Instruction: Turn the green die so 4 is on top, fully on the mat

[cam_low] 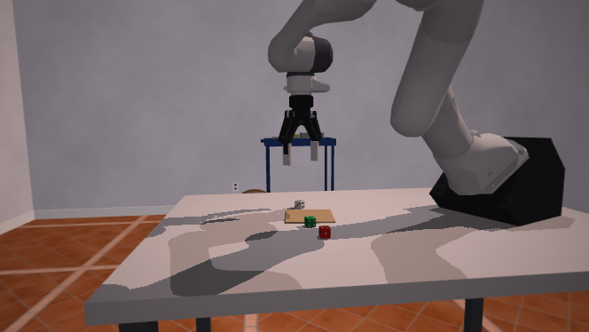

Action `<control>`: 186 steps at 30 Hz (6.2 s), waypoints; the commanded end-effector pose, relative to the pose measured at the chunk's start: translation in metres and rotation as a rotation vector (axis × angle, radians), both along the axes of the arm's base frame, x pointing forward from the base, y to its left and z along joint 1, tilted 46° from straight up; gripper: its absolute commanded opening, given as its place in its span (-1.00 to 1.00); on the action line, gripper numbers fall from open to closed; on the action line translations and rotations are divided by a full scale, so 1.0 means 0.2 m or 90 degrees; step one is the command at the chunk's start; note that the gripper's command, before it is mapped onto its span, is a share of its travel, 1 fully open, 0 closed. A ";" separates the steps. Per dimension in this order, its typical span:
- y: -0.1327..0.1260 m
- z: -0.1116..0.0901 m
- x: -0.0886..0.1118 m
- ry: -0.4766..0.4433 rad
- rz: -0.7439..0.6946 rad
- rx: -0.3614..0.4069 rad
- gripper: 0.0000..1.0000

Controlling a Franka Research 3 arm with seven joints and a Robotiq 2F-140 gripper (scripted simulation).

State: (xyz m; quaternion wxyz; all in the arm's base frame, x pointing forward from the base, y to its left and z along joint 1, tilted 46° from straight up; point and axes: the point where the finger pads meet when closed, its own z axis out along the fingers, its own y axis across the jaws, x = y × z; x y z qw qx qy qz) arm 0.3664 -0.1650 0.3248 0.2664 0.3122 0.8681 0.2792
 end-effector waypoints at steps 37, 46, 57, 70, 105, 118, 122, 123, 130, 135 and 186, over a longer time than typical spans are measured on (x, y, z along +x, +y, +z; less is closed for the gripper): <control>0.16 -0.31 0.28 0.002 -0.006 0.010 1.00; 0.16 -0.31 0.28 0.002 -0.006 0.010 1.00; 0.16 -0.31 0.28 0.002 -0.006 0.010 1.00; 0.16 -0.31 0.28 0.002 -0.006 0.010 1.00; 0.58 -0.19 0.20 0.002 -0.006 0.010 1.00; 1.00 -0.07 0.12 0.002 -0.006 0.010 1.00; 1.10 -0.05 0.10 0.002 -0.006 0.010 1.00; 1.11 -0.04 0.10 0.002 -0.006 0.010 1.00; 1.14 -0.03 0.10 0.002 -0.006 0.010 1.00; 1.14 -0.03 0.10 0.002 -0.006 0.010 1.00; 1.31 -0.01 0.03 0.002 -0.006 0.010 1.00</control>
